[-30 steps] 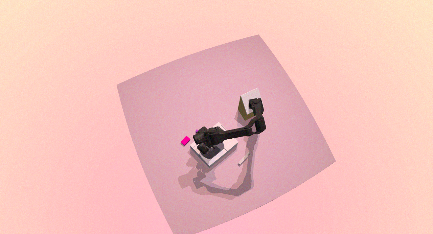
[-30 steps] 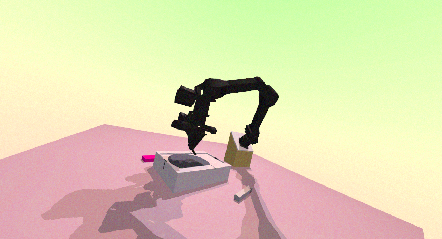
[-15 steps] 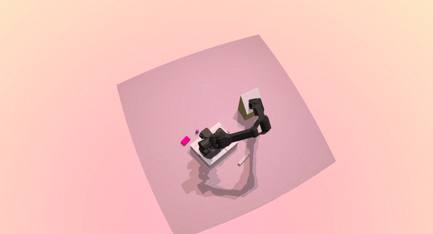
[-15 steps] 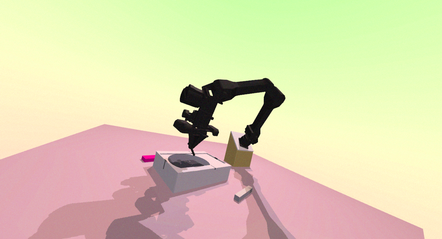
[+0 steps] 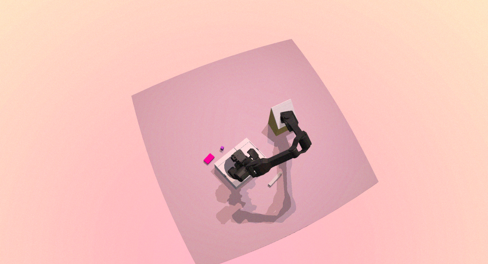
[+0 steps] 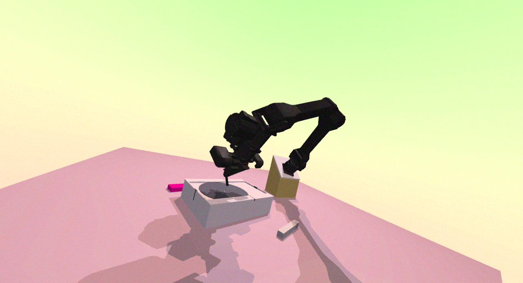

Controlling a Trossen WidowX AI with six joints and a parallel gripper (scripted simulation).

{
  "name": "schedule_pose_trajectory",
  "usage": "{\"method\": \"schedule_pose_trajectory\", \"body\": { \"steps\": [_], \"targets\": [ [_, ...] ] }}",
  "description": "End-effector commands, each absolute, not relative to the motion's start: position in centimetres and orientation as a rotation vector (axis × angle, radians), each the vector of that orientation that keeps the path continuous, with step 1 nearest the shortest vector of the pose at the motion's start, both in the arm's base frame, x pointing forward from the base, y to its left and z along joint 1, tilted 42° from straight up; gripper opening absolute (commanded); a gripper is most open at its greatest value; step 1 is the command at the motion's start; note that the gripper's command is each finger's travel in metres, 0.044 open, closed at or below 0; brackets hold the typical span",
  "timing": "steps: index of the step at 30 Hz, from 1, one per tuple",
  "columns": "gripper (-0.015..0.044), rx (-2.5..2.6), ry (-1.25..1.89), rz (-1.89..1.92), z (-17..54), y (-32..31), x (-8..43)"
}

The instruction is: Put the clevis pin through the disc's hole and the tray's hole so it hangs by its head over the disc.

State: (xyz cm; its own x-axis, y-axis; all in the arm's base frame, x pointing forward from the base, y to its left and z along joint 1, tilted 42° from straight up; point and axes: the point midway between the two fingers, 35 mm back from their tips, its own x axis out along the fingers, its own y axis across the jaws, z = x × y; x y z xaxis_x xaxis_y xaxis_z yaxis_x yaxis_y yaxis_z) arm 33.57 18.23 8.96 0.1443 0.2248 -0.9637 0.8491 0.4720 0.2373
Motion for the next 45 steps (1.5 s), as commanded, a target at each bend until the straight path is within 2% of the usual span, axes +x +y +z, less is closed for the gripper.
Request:
{"method": "schedule_pose_trajectory", "body": {
  "steps": [1, 20, 45],
  "targets": [
    [0.0, 0.99, 1.288, -0.641, 9.0, 18.5, 33.3],
    [0.0, 0.801, 0.906, -0.812, 8.8, 19.8, 32.7],
    [0.0, 0.799, 0.902, -0.813, 7.8, 21.0, 32.0]
  ]
}}
